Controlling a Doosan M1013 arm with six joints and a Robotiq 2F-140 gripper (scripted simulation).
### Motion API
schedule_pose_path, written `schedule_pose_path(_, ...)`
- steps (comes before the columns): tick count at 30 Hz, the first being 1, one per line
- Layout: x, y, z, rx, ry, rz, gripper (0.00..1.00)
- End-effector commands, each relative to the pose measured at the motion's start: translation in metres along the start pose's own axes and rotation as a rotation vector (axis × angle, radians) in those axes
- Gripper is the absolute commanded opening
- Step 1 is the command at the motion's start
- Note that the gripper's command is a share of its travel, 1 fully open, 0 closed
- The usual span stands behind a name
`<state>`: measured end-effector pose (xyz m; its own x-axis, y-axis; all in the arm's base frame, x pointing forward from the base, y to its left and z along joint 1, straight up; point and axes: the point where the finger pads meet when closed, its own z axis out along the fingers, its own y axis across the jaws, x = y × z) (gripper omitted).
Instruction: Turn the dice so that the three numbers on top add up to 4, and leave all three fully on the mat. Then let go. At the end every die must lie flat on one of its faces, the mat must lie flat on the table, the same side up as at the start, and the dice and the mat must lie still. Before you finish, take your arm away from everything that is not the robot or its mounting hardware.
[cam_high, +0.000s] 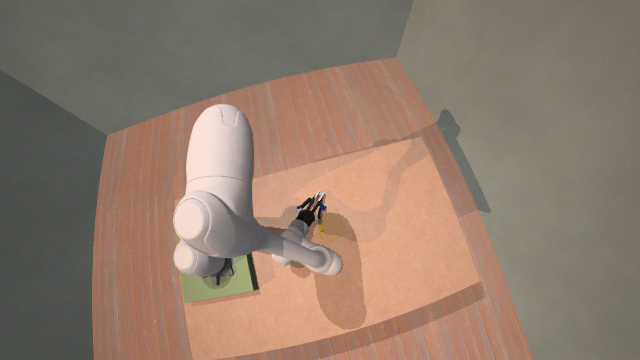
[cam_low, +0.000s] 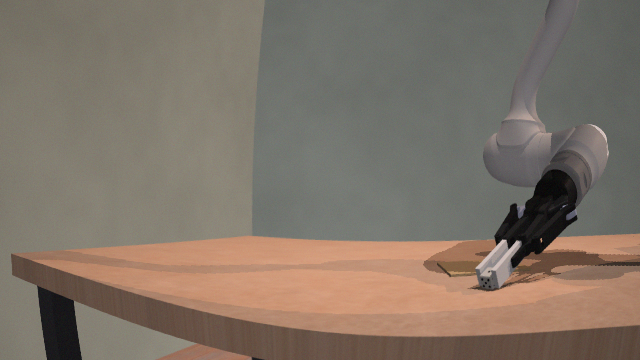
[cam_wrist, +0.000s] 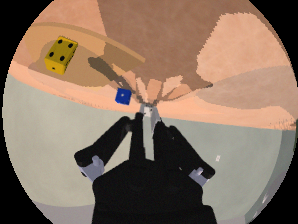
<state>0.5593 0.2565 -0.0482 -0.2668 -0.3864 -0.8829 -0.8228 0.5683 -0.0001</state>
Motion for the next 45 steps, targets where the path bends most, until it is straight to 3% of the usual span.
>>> schedule_pose_path(1, 0.0, 0.0, 0.0001, 0.0, 0.0, 0.0, 0.09)
schedule_pose_path(35, 0.0, 0.0, 0.0001, 0.0, 0.0, 0.0, 0.09)
schedule_pose_path(45, 0.0, 0.0, 0.0001, 0.0, 0.0, 0.0, 0.17)
